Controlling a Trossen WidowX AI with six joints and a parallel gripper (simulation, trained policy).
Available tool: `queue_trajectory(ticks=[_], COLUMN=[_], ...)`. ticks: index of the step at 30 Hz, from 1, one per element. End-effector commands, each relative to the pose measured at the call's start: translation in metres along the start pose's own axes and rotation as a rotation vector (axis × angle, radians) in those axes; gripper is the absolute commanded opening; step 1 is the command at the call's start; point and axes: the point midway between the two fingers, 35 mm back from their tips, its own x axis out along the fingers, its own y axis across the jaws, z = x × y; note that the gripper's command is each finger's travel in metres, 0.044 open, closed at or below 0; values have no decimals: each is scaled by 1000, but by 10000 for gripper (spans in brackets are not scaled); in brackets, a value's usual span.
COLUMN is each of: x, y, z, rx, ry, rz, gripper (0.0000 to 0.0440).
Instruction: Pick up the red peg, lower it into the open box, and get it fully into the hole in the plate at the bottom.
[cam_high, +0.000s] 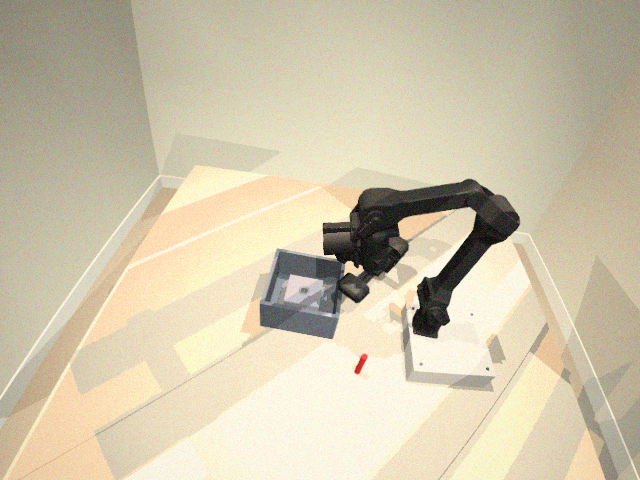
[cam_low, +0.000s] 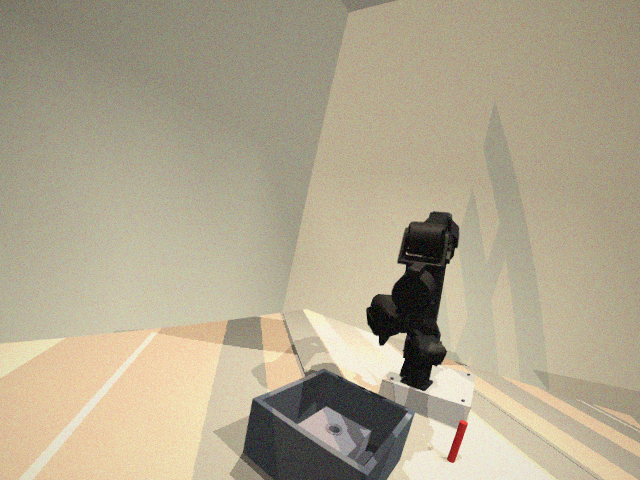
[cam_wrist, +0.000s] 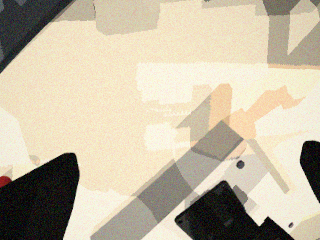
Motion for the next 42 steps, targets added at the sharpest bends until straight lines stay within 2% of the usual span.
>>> queue_trajectory(ticks=[1, 12, 24, 42], x=[-4, -6, 6, 70], y=[21, 75, 115, 154], z=[-10, -50, -78, -81], rx=[48, 145, 152, 133], ry=[5, 34, 25, -14], rz=[26, 78, 130, 197], gripper=[440, 440, 440, 439])
